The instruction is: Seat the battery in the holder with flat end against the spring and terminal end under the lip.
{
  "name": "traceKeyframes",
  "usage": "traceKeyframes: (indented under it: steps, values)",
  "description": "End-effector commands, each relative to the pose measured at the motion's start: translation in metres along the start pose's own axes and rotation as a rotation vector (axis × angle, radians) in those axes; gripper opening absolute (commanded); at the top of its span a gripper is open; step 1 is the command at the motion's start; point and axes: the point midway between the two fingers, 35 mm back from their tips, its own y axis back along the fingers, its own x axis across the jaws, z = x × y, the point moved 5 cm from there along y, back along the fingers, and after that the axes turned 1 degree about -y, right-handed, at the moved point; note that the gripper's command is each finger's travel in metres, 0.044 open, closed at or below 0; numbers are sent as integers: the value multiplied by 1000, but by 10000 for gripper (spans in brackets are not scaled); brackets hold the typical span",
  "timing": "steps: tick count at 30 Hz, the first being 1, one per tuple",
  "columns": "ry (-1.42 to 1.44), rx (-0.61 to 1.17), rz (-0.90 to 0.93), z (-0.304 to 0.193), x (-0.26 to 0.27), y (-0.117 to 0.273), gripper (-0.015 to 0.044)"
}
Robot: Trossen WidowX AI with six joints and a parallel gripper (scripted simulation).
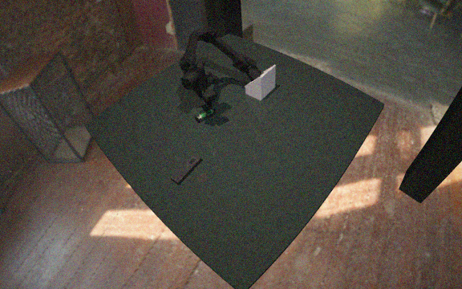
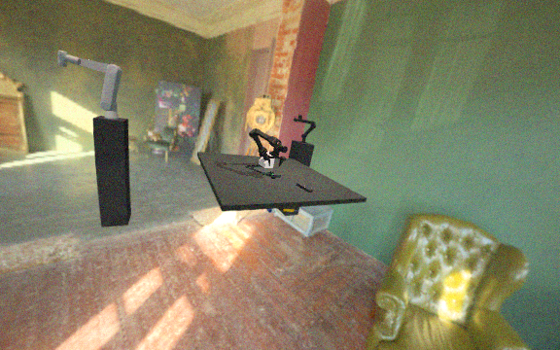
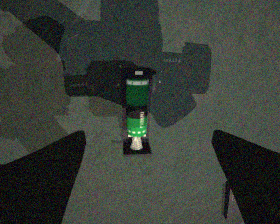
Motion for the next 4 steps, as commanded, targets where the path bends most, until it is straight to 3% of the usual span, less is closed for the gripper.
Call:
traceKeyframes:
  steps: [1, 4]
  values:
    - [-4, -1, -3, 0, 0, 1, 440]
    - [-4, -1, -3, 0, 0, 1, 440]
